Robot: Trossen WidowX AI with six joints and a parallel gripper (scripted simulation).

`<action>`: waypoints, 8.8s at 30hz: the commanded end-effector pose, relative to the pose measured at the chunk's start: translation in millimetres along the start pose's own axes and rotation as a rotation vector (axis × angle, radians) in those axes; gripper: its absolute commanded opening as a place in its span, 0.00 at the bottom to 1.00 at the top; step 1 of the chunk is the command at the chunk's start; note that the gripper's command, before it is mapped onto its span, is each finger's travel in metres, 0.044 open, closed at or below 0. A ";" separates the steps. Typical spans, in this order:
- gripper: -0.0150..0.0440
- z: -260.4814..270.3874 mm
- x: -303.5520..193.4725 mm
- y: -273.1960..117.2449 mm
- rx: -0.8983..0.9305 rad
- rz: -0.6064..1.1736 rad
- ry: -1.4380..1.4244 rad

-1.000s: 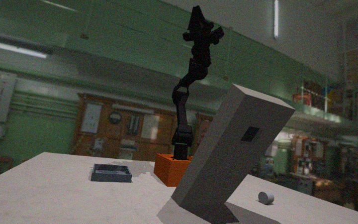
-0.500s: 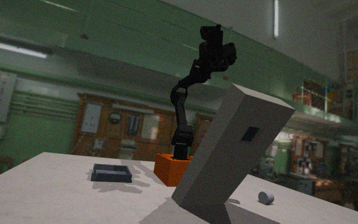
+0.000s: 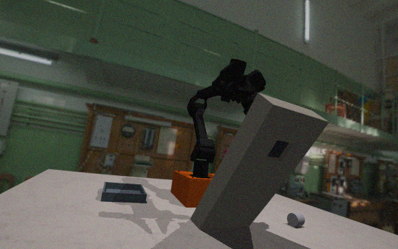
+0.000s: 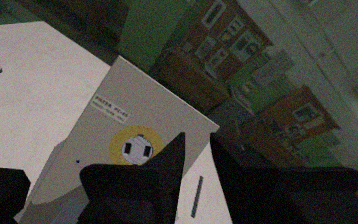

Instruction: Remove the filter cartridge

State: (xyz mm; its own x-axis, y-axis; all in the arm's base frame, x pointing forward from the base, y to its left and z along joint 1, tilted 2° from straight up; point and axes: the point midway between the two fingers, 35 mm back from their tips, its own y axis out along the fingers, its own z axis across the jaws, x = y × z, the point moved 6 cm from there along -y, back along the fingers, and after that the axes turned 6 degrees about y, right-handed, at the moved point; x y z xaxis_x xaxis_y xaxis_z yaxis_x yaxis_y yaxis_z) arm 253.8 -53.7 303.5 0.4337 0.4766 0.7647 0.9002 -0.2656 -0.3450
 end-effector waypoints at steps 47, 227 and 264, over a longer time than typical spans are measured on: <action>0.44 50.9 -43.7 41.6 0.213 0.209 0.292; 0.25 61.2 -70.5 -13.0 -0.001 0.350 1.861; 0.44 59.6 -67.8 -12.2 -0.001 0.350 1.861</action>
State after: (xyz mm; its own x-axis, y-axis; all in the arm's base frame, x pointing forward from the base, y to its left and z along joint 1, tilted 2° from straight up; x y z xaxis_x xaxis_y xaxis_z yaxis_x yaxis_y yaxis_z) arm 203.8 -31.3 199.9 -0.0175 -0.9797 0.1996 0.7835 -0.1374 -0.6060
